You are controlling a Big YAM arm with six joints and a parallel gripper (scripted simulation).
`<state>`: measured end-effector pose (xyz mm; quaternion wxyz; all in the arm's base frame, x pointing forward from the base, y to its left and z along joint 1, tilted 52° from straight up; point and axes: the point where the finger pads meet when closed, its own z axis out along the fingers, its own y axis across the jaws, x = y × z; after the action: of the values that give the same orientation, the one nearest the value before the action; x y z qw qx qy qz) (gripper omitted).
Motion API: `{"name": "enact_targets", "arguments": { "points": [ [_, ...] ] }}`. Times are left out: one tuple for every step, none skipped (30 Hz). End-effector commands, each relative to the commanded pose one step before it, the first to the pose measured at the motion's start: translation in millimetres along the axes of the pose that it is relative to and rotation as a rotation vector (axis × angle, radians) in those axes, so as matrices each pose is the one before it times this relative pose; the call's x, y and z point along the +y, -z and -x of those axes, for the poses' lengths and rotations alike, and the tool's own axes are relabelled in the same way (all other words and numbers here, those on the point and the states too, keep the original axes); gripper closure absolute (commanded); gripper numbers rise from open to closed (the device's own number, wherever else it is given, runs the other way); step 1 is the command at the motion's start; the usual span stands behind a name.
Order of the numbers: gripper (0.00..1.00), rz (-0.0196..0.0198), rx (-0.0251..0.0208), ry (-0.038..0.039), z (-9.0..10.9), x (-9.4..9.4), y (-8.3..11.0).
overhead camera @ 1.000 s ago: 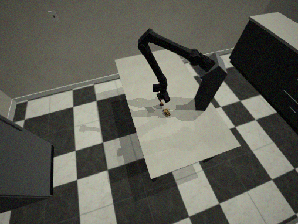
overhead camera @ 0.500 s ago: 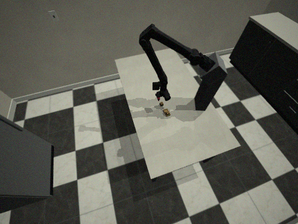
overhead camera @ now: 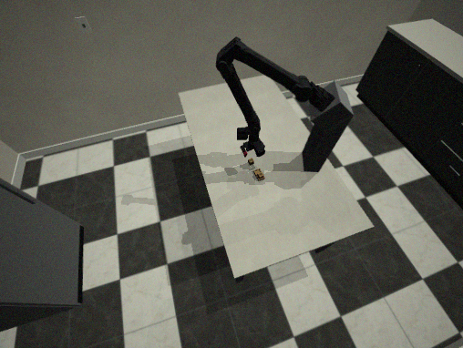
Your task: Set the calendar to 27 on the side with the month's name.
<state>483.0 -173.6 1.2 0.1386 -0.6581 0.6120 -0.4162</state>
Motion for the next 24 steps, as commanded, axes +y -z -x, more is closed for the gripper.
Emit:
{"name": "enact_targets", "arguments": {
  "points": [
    [0.00, 0.01472, -0.01000, -0.00430, 6.66, 7.19, 1.88],
    [0.00, -0.00001, 0.00000, 0.00000, 0.00, 0.00, 0.00],
    [0.00, 0.00001, -0.00003, -0.00042, 0.02, 0.00, 0.00],
    [0.00, 0.00002, -0.00017, -0.00284, 0.16, 0.01, -0.02],
    [0.00, 0.00005, -0.00043, -0.00127, 0.43, 0.03, -0.06],
    [0.00, 0.00008, -0.00086, -0.00223, 0.82, 0.06, -0.12],
    [0.00, 0.00006, -0.00155, -0.00357, 1.34, 0.08, -0.19],
    [0.00, 0.00013, -0.00219, -0.00527, 1.87, 0.16, -0.28],
    [0.00, 0.00116, -0.00109, -0.00893, 1.22, 0.82, -0.48],
    [0.00, 0.00011, 0.00007, -0.01235, 0.71, 0.47, -0.28],
    [0.00, -0.00174, 0.00064, -0.01555, 0.54, -0.24, 0.04],
    [0.00, -0.00212, 0.00073, -0.01880, 0.66, -0.28, 0.05],
    [0.00, -0.00068, 0.00018, -0.02202, 0.94, 0.14, 0.06],
    [0.00, 0.00112, -0.00040, -0.02533, 1.24, 0.65, 0.07],
    [0.00, 0.00000, 0.00000, 0.00000, 0.00, 0.00, 0.00],
    [0.00, 0.00000, 0.00000, 0.00000, 0.00, 0.00, 0.00],
    [0.00, 0.00745, 0.00147, -0.03120, -0.40, 2.68, -0.08],
    [0.00, -0.00465, -0.00249, -0.03023, 3.37, -0.91, 0.28],
    [0.00, 0.00165, -0.00040, -0.03621, 1.66, 1.11, 0.13],
    [0.00, 0.00183, -0.00035, -0.03988, 1.78, 1.29, 0.15],
    [0.00, 0.00202, -0.00028, -0.04354, 1.87, 1.50, 0.17],
    [0.00, 0.00220, -0.00019, -0.04714, 1.94, 1.72, 0.19],
    [0.00, 0.00076, -0.00004, -0.04291, 1.67, 0.92, -0.03],
    [0.00, 0.00014, 0.00000, -0.00795, 0.30, 0.18, 0.00]
  ]
}}
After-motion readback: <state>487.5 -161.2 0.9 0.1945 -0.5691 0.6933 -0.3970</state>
